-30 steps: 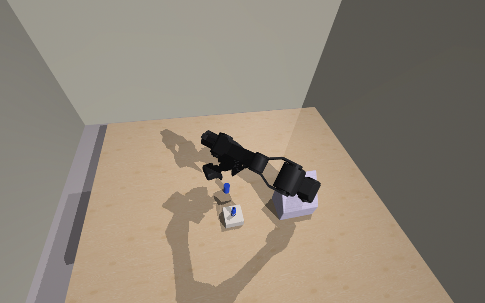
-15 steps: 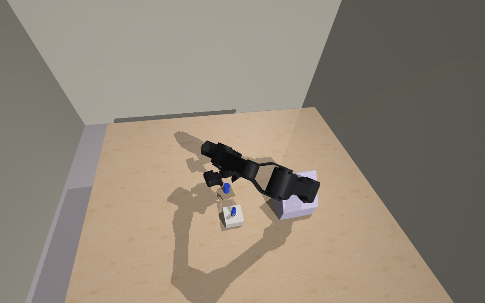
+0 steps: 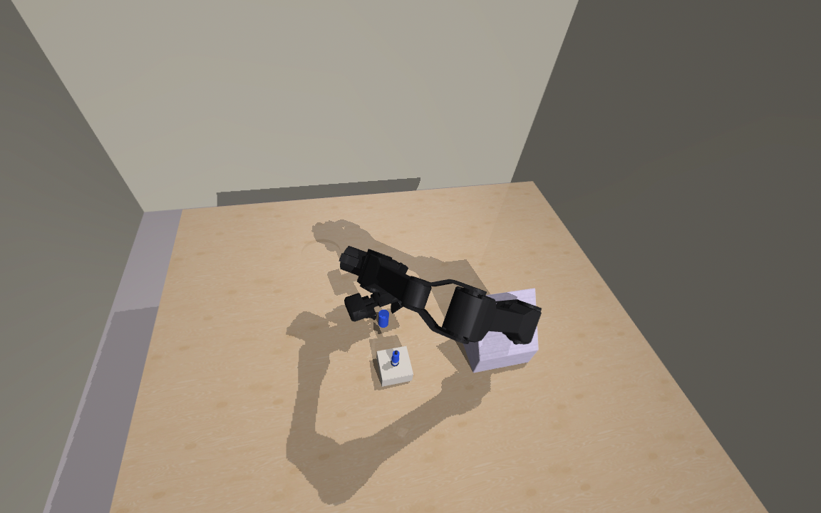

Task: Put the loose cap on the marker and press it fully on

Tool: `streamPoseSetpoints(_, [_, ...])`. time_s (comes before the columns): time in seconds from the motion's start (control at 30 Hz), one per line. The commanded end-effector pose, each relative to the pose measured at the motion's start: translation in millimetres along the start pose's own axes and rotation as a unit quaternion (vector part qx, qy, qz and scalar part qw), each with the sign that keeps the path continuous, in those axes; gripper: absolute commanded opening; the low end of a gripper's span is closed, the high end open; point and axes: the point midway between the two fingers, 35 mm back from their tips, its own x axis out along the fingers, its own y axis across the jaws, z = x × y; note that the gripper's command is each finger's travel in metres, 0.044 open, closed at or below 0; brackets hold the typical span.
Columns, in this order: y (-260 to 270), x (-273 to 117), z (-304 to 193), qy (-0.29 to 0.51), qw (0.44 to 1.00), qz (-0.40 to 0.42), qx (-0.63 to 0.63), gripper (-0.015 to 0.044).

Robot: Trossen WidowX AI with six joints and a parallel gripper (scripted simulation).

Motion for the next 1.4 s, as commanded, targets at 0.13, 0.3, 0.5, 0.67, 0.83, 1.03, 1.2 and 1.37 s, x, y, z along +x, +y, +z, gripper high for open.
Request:
streamPoseSetpoints(0.13, [-1, 13, -1, 0.003, 1.000, 0.002, 0.003, 0.0240])
streamPoseSetpoints(0.3, [-1, 21, -1, 0.004, 1.000, 0.002, 0.003, 0.0240])
streamPoseSetpoints(0.5, [-2, 30, -2, 0.004, 1.000, 0.002, 0.003, 0.0240])
streamPoseSetpoints(0.67, [-2, 30, -2, 0.004, 1.000, 0.002, 0.003, 0.0135])
streamPoseSetpoints(0.83, [-2, 30, -2, 0.004, 1.000, 0.002, 0.003, 0.0102])
streamPoseSetpoints(1.03, [-2, 28, -1, 0.004, 1.000, 0.002, 0.003, 0.0023])
streamPoseSetpoints(1.2, [-1, 13, 0, 0.003, 1.000, 0.002, 0.003, 0.0000])
streamPoseSetpoints(1.37, [-1, -3, 1, 0.002, 1.000, 0.002, 0.003, 0.0000])
